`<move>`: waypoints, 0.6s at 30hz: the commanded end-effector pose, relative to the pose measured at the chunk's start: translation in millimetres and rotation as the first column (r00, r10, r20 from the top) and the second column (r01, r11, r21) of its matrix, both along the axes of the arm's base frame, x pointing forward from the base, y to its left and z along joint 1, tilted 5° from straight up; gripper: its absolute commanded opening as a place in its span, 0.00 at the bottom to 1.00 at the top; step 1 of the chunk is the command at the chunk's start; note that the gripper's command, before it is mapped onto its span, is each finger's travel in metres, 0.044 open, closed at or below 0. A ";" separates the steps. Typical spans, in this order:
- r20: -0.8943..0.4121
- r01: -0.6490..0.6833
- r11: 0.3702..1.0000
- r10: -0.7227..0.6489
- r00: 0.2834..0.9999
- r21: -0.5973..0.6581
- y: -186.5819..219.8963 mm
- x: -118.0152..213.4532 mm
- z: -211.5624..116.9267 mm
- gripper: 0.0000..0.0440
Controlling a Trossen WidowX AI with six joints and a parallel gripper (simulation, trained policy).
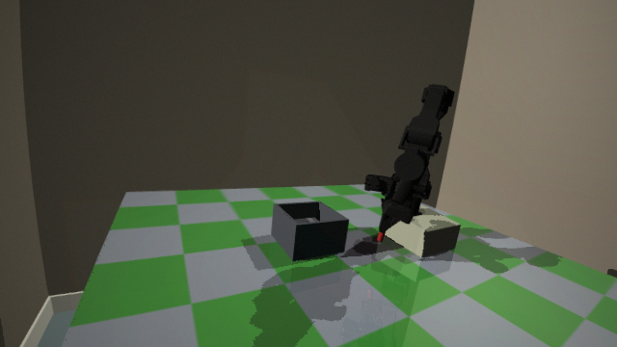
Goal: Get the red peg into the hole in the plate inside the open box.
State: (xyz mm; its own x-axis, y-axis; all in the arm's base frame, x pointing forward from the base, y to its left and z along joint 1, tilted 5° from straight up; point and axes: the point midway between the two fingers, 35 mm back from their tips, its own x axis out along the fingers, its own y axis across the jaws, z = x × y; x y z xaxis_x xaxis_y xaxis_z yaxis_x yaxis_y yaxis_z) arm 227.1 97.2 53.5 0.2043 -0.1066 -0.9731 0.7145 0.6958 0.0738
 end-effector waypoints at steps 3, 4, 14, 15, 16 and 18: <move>0.043 -0.010 0.999 0.011 0.999 -0.031 -11.0 19.7 26.8 0.00; 0.048 -0.009 0.999 0.011 0.999 -0.036 -13.6 22.9 30.7 0.00; 0.064 0.042 0.997 -0.038 0.997 -0.064 -49.7 48.3 46.7 0.00; 0.064 0.049 0.997 -0.045 0.997 -0.066 -53.6 50.3 47.3 0.00; 0.064 0.056 0.996 -0.052 0.997 -0.067 -57.4 52.2 47.8 0.00; 0.064 0.070 0.995 -0.065 0.996 -0.070 -65.1 55.9 48.5 0.00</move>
State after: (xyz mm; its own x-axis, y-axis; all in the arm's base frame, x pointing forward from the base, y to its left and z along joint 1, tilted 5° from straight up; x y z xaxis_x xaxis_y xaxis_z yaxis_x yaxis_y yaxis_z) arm 276.8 43.2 100.3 0.2590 -0.1789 -0.9492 0.7454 0.6619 0.0787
